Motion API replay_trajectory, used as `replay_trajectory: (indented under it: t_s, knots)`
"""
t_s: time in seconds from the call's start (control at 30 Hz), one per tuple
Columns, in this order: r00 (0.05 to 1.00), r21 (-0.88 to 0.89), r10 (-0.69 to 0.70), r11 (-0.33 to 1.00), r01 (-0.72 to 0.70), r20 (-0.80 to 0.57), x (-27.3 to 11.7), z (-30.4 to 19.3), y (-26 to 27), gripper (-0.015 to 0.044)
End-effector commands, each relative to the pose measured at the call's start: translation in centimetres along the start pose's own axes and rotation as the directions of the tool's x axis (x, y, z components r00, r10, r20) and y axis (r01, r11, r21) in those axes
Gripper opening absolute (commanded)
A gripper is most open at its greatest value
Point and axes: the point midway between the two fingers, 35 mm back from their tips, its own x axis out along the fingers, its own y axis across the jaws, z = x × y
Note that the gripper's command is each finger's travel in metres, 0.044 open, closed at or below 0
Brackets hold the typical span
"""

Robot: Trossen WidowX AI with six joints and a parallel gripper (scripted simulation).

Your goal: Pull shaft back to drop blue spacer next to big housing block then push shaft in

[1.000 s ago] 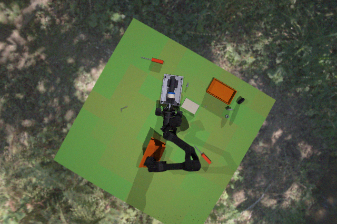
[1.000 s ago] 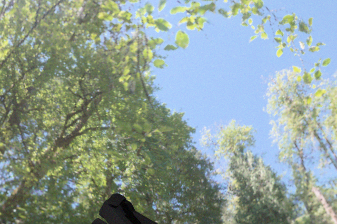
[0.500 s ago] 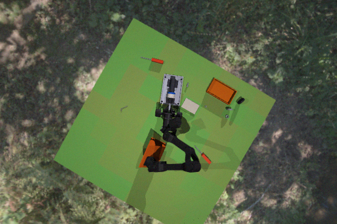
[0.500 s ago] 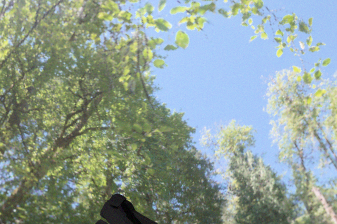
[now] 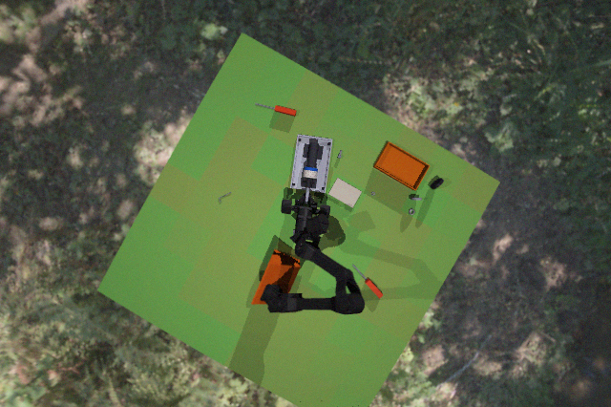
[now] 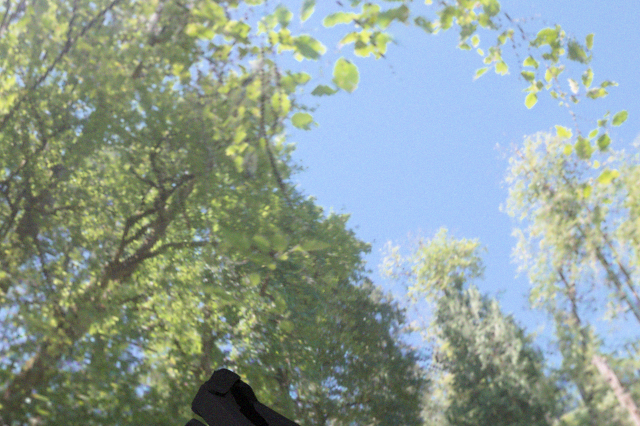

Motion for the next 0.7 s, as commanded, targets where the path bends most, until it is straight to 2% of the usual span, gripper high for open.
replay_trajectory:
  t_s: [0.0, 0.67]
  knots:
    - [1.000, -0.003, 0.002, 1.000, -0.002, 0.002, -0.08, 0.08, 0.06, 0.0000]
    - [1.000, -0.003, 0.002, 1.000, -0.002, 0.002, -0.23, 0.23, 0.06, 0.0000]
